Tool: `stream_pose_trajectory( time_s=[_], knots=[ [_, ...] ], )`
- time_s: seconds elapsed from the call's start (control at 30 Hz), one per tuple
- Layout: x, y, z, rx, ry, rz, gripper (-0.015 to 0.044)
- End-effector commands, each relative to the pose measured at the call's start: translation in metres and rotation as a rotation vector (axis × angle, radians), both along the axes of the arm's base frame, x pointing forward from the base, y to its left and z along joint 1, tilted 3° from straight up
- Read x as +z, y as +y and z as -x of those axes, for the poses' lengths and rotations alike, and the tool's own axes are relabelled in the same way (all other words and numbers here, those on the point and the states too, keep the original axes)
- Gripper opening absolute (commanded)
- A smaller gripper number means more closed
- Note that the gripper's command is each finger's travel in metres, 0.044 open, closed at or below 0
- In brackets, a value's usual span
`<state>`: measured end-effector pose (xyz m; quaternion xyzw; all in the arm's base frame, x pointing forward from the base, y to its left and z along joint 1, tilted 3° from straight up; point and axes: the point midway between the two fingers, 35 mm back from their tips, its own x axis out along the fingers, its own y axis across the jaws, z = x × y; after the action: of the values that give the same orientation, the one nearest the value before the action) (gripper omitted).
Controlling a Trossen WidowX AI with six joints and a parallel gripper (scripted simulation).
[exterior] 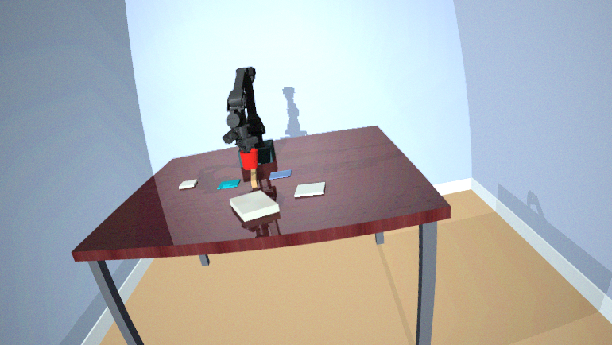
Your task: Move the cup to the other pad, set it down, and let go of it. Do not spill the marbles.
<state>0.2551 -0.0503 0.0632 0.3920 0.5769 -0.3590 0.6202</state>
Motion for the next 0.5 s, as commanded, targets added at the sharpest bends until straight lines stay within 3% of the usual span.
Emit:
stream_pose_trajectory(
  time_s=[0.0,0.47],
  knots=[
    [0.001,-0.006,-0.001,0.004,-0.002,-0.005,0.0000],
    [0.001,-0.034,-0.001,0.004,-0.002,-0.003,0.0000]
  ],
)
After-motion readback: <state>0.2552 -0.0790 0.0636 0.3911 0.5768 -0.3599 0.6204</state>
